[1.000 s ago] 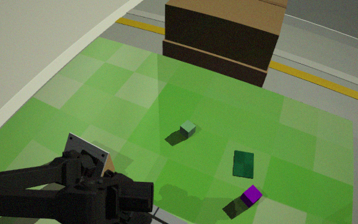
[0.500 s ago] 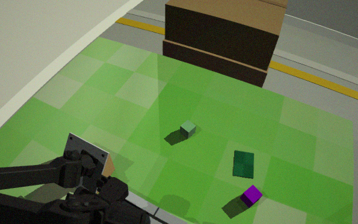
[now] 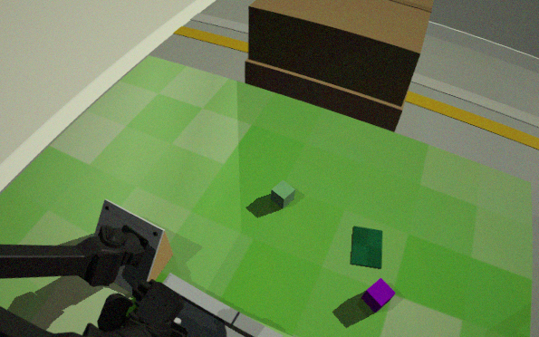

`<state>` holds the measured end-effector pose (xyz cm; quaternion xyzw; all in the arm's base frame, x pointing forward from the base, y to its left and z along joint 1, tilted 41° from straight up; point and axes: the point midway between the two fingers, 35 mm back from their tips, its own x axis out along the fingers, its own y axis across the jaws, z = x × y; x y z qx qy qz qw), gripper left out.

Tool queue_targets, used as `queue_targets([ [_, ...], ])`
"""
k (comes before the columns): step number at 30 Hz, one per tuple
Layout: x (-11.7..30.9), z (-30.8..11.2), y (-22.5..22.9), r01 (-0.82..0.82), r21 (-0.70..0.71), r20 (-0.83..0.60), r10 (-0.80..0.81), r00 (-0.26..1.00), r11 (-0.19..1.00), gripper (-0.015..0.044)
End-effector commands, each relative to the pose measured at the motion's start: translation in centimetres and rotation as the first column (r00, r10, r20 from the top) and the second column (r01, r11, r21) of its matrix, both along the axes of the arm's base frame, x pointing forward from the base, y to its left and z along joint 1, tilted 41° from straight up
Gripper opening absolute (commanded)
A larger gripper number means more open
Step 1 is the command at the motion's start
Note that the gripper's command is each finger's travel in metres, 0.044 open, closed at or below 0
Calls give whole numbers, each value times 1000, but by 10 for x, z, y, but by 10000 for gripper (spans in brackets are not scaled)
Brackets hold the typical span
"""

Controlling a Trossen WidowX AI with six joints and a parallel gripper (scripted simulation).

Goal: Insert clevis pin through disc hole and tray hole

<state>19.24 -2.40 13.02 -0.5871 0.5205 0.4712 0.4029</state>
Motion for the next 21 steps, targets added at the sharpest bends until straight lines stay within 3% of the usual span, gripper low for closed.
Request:
queue_targets([
  [1,1,1,-1,-4,55,-2,4,1000,998,0],
  [21,3,2,-14,10,404,-47,9,999,915,0],
])
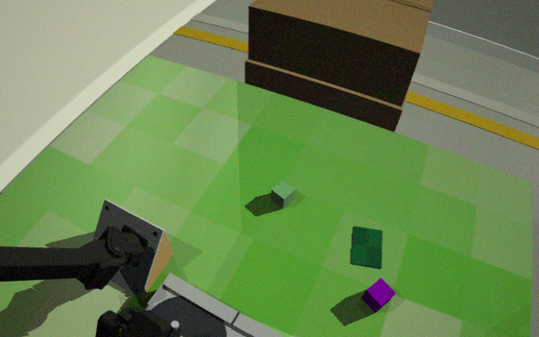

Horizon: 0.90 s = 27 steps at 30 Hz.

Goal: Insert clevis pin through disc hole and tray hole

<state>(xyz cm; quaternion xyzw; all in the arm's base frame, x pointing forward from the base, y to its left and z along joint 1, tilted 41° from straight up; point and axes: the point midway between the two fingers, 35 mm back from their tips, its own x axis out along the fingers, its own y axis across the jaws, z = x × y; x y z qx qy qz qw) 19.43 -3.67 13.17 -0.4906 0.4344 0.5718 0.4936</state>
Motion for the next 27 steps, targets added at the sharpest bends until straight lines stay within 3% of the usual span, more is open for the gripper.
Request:
queue_targets([
  [1,1,0,-2,-2,66,-5,3,1000,998,0],
  [10,2,-1,-8,7,251,-23,-1,1000,968,0],
  [27,4,-13,-14,7,254,-24,-1,1000,967,0],
])
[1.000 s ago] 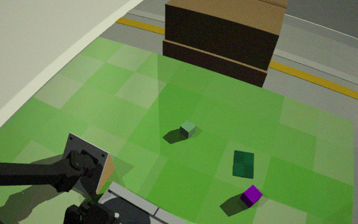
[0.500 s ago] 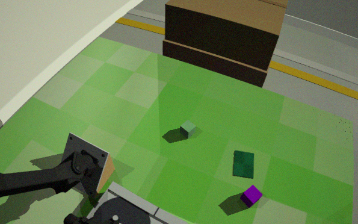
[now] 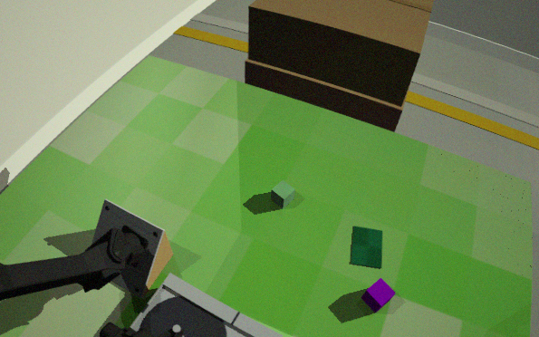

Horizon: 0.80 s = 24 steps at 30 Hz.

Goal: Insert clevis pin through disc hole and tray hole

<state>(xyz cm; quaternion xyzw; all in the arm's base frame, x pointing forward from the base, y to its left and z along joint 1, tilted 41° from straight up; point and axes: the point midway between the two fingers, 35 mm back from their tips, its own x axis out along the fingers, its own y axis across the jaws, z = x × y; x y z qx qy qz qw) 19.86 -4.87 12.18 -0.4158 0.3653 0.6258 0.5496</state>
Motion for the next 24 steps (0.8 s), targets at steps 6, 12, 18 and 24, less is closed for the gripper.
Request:
queue_targets([
  [6,0,-6,-4,-4,2,-1,4,1000,1000,0],
  [12,0,-6,-4,-4,2,-1,4,1000,1000,0],
  [18,0,-5,-4,-4,2,-1,4,1000,1000,0],
  [24,0,-4,-3,-4,2,-1,4,1000,1000,0],
])
